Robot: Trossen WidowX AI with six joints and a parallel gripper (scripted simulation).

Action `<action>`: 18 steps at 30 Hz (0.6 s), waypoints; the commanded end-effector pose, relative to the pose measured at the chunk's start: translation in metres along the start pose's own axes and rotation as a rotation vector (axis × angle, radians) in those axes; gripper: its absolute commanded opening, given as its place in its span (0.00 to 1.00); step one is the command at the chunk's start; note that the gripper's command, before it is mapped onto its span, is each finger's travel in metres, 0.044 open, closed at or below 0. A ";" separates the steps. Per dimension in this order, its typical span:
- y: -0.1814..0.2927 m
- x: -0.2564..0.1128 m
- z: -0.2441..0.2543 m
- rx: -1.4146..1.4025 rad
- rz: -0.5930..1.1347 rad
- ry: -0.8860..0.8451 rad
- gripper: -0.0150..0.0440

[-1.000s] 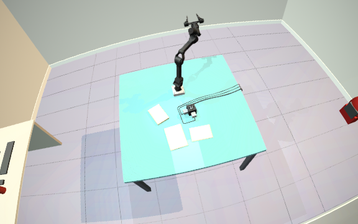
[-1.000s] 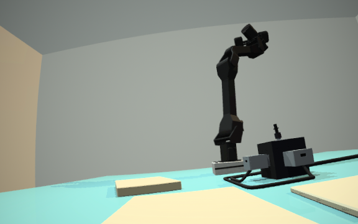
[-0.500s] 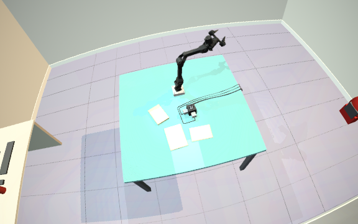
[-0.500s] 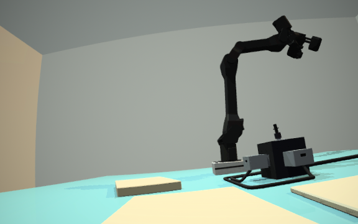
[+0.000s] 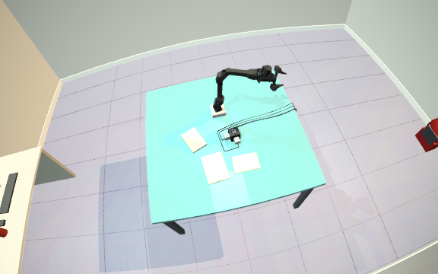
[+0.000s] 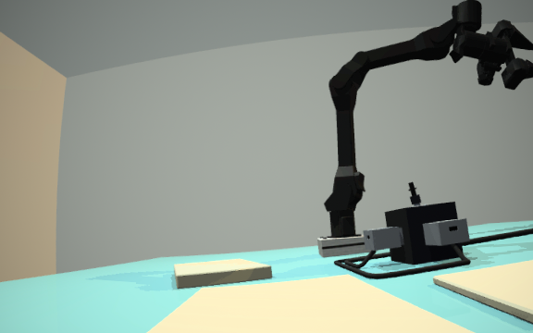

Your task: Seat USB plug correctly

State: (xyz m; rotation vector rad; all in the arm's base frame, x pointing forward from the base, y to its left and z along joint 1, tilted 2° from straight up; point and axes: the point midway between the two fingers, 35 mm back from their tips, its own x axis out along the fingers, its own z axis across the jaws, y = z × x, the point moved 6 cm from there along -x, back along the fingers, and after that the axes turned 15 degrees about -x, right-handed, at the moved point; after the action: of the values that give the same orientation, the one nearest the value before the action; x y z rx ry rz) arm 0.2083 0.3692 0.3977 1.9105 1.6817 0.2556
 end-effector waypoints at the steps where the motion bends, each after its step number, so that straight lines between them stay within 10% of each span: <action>1: 0.021 -0.017 0.059 0.170 0.048 -0.209 1.00; 18: 0.025 -0.198 0.275 1.127 0.387 -1.091 1.00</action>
State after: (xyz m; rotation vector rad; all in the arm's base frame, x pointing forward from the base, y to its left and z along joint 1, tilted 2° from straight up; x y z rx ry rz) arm 0.3337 0.1420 0.2506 2.3112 0.8424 -1.3342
